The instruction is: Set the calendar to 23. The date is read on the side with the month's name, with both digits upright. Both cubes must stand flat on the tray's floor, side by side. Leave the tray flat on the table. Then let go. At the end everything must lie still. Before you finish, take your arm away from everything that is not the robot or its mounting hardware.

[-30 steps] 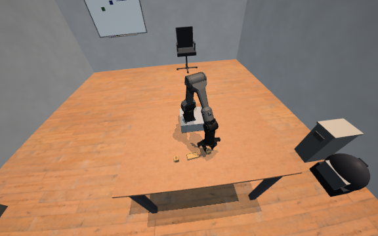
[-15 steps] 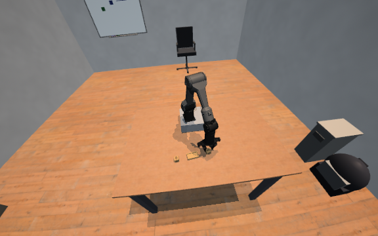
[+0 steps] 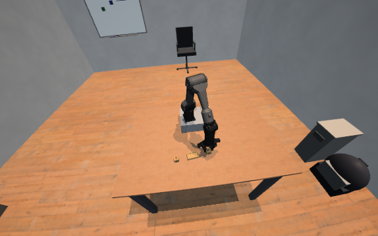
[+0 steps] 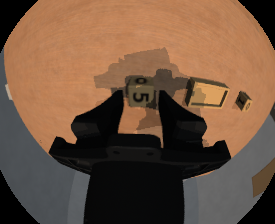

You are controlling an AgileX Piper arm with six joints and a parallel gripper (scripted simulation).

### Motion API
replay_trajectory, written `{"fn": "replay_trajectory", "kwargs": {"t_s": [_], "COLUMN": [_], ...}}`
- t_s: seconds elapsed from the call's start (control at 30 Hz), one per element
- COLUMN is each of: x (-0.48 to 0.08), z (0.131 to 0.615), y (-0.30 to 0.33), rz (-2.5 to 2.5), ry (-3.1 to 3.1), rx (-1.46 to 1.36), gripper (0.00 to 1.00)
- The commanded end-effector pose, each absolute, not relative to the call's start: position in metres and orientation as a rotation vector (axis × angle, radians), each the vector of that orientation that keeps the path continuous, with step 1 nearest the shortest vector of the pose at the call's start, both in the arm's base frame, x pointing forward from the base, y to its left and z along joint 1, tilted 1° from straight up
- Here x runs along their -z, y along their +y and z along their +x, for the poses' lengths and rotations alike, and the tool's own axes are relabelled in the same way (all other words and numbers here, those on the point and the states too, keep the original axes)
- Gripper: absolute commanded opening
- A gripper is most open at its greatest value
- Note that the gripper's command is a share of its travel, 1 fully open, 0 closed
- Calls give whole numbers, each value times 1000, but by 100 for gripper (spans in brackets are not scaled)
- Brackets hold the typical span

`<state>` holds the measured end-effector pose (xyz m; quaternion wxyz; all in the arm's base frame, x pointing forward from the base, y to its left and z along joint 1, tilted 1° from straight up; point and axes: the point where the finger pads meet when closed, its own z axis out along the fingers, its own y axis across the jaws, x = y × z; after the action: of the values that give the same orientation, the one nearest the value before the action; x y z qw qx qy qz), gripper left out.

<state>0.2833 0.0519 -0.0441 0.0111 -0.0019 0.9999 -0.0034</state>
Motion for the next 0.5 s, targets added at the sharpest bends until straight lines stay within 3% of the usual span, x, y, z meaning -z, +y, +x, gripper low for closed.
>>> {"fn": "replay_trajectory", "kwargs": {"t_s": [0.0, 0.47], "x": [49, 62], "z": [282, 283], "y": [52, 52], "rz": [-5, -5], "ry": [3123, 3121], "rx": [13, 12], "gripper": [61, 61]}}
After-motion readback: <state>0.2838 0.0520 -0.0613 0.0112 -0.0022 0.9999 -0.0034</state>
